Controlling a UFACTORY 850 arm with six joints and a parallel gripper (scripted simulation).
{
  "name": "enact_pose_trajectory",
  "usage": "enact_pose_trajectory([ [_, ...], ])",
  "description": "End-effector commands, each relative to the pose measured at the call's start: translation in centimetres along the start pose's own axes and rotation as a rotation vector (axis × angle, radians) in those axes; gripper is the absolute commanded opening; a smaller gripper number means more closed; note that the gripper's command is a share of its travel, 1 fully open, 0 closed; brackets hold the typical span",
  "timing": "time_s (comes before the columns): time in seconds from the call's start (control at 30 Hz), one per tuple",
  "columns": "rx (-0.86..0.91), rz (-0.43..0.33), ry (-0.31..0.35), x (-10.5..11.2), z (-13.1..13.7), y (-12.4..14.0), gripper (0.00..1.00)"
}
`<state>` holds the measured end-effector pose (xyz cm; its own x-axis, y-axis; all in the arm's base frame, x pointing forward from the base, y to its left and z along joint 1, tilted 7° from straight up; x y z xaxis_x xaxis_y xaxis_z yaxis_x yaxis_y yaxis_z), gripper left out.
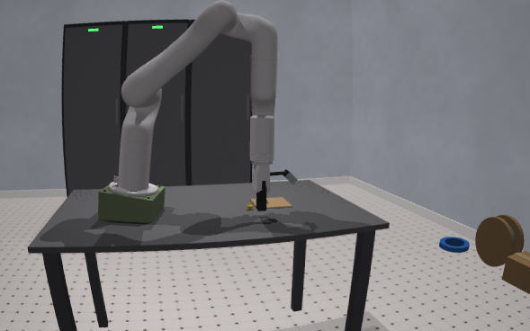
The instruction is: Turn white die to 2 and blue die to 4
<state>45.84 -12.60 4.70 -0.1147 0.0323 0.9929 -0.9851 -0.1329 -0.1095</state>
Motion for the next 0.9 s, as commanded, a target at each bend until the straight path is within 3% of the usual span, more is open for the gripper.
enact_pose_trajectory([
  [0.0,0.0,0.003,-0.001,3.0,0.1,0.0,0.11],
  [0.1,0.0,0.002,0.0,5.1,0.1,-0.1,0.11],
  [0.17,0.0,0.002,0.0,5.1,0.1,-0.1,0.11],
  [0.33,0.0,0.001,0.002,7.6,0.0,-0.1,0.11],
  [0.77,0.002,0.001,0.002,8.0,-0.1,-0.3,0.11],
  [0.8,0.014,0.001,0.001,8.0,-0.8,-1.2,0.11],
  [0.87,0.07,0.0,-0.003,8.0,-4.6,-5.8,0.11],
])
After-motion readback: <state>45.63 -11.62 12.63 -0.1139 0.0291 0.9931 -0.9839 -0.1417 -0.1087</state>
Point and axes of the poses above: the point where the finger pads meet when closed, its own x axis back along the fingers, its own z axis across the jaws, y = z × x, the point moved 4 cm from there along x, back along the fingers, and after that the axes turned 15 degrees about x, right-handed, at the moved point
